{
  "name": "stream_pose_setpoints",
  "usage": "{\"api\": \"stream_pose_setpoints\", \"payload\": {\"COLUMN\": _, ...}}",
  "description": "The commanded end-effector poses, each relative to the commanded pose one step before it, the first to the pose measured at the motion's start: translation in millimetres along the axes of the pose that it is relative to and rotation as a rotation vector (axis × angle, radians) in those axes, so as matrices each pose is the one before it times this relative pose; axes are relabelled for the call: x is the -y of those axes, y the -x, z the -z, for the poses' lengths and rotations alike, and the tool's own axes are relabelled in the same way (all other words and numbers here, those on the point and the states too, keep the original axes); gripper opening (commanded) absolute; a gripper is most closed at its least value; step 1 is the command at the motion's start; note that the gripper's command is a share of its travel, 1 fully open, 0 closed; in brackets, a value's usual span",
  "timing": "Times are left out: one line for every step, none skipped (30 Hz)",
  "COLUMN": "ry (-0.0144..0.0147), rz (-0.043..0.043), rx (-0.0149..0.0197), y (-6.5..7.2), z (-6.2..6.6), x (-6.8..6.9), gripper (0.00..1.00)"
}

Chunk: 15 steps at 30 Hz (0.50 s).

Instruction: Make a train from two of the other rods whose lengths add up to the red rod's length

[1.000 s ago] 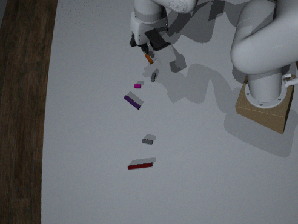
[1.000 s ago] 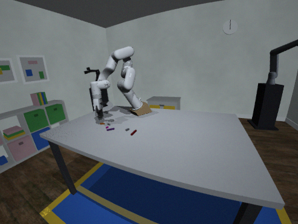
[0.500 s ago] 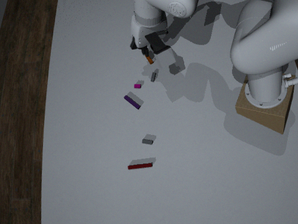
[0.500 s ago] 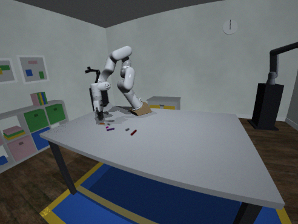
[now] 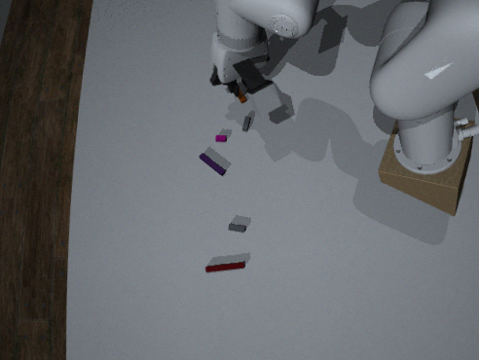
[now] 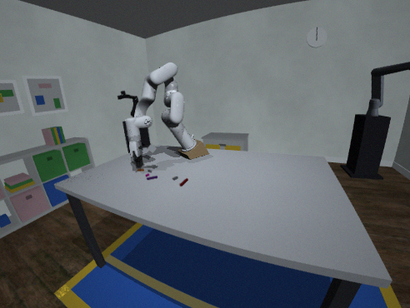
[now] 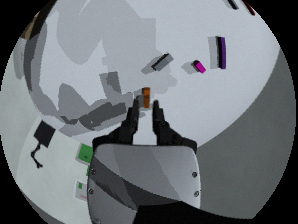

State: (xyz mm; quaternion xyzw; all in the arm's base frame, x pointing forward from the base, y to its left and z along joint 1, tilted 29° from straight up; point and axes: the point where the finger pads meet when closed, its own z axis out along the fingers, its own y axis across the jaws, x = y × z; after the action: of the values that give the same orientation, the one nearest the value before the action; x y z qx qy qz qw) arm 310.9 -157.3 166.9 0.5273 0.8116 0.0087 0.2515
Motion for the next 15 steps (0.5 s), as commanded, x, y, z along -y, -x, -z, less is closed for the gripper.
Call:
{"api": "stream_pose_setpoints", "payload": {"ry": 0.00190, "rz": -0.00005, "rx": 0.00273, "y": 1.39, "z": -6.24, "x": -1.19, "gripper": 0.24}}
{"api": "stream_pose_setpoints", "payload": {"ry": 0.00000, "rz": 0.00000, "rx": 0.00000, "y": 0.00, "z": -1.07, "x": -0.01, "gripper": 0.24}}
{"api": "stream_pose_setpoints", "payload": {"ry": 0.00000, "rz": 0.00000, "rx": 0.00000, "y": 0.00, "z": 0.00, "x": 0.00, "gripper": 0.24}}
{"api": "stream_pose_setpoints", "payload": {"ry": 0.00000, "rz": 0.00000, "rx": 0.00000, "y": 0.00, "z": 0.00, "x": 0.00, "gripper": 0.24}}
{"api": "stream_pose_setpoints", "payload": {"ry": 0.00001, "rz": 0.00000, "rx": -0.00001, "y": -0.01, "z": -0.99, "x": -0.01, "gripper": 0.24}}
{"api": "stream_pose_setpoints", "payload": {"ry": 0.00001, "rz": 0.00000, "rx": -0.00001, "y": -0.01, "z": -0.92, "x": -0.01, "gripper": 0.24}}
{"api": "stream_pose_setpoints", "payload": {"ry": 0.00000, "rz": 0.00000, "rx": 0.00000, "y": 0.00, "z": -0.83, "x": -0.01, "gripper": 0.24}}
{"api": "stream_pose_setpoints", "payload": {"ry": -0.00001, "rz": 0.00000, "rx": 0.00001, "y": 0.00, "z": -0.75, "x": -0.01, "gripper": 0.24}}
{"api": "stream_pose_setpoints", "payload": {"ry": -0.00001, "rz": 0.00000, "rx": 0.00001, "y": 0.00, "z": -0.67, "x": -0.01, "gripper": 0.24}}
{"api": "stream_pose_setpoints", "payload": {"ry": 0.00000, "rz": 0.00000, "rx": 0.00000, "y": 0.00, "z": -0.59, "x": -0.01, "gripper": 0.24}}
{"api": "stream_pose_setpoints", "payload": {"ry": 0.00000, "rz": 0.00000, "rx": 0.00000, "y": 0.00, "z": -0.52, "x": 0.00, "gripper": 0.24}}
{"api": "stream_pose_setpoints", "payload": {"ry": 0.00000, "rz": 0.00000, "rx": 0.00000, "y": 0.00, "z": -0.44, "x": 0.00, "gripper": 0.24}}
{"api": "stream_pose_setpoints", "payload": {"ry": 0.00000, "rz": 0.00000, "rx": 0.00000, "y": 0.00, "z": -0.37, "x": 0.00, "gripper": 0.24}}
{"api": "stream_pose_setpoints", "payload": {"ry": 0.00001, "rz": 0.00000, "rx": 0.00000, "y": 0.00, "z": -0.30, "x": 0.00, "gripper": 0.24}}
{"api": "stream_pose_setpoints", "payload": {"ry": 0.00000, "rz": 0.00000, "rx": 0.00000, "y": 0.00, "z": -0.23, "x": 0.00, "gripper": 0.24}}
